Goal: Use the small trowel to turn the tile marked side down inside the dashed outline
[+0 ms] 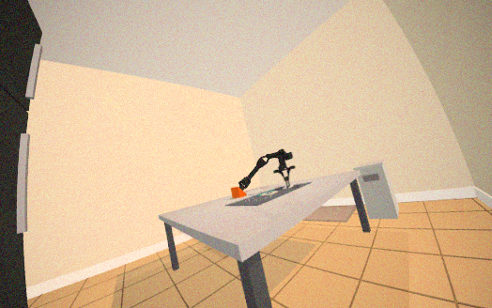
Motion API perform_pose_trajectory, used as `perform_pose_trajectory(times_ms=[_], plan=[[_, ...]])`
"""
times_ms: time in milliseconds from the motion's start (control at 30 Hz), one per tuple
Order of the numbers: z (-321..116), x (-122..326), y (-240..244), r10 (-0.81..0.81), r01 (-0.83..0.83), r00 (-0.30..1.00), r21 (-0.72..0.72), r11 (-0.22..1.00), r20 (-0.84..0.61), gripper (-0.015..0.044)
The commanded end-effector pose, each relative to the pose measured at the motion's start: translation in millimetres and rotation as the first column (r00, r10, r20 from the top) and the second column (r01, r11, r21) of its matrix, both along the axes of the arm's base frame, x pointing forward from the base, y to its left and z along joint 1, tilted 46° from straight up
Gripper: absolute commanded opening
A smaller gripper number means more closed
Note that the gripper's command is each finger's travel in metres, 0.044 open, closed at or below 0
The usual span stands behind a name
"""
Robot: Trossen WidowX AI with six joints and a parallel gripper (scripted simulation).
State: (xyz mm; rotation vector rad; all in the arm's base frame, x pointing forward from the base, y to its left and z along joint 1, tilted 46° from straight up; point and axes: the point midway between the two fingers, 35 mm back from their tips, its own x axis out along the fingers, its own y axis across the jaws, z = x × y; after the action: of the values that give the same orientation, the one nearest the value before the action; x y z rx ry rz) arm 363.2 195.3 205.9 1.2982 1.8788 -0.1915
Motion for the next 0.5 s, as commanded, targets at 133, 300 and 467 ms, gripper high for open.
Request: perform_pose_trajectory(times_ms=[133,300,467], plan=[[-0.5,-1.4,2.0,-0.023,0.023,0.999,-0.005,1.000,-0.034,0.0183],[-0.5,-1.4,2.0,-0.023,0.023,0.999,-0.005,1.000,-0.034,0.0270],[-0.5,-1.4,2.0,-0.023,0.023,0.999,-0.005,1.000,-0.034,0.0270]])
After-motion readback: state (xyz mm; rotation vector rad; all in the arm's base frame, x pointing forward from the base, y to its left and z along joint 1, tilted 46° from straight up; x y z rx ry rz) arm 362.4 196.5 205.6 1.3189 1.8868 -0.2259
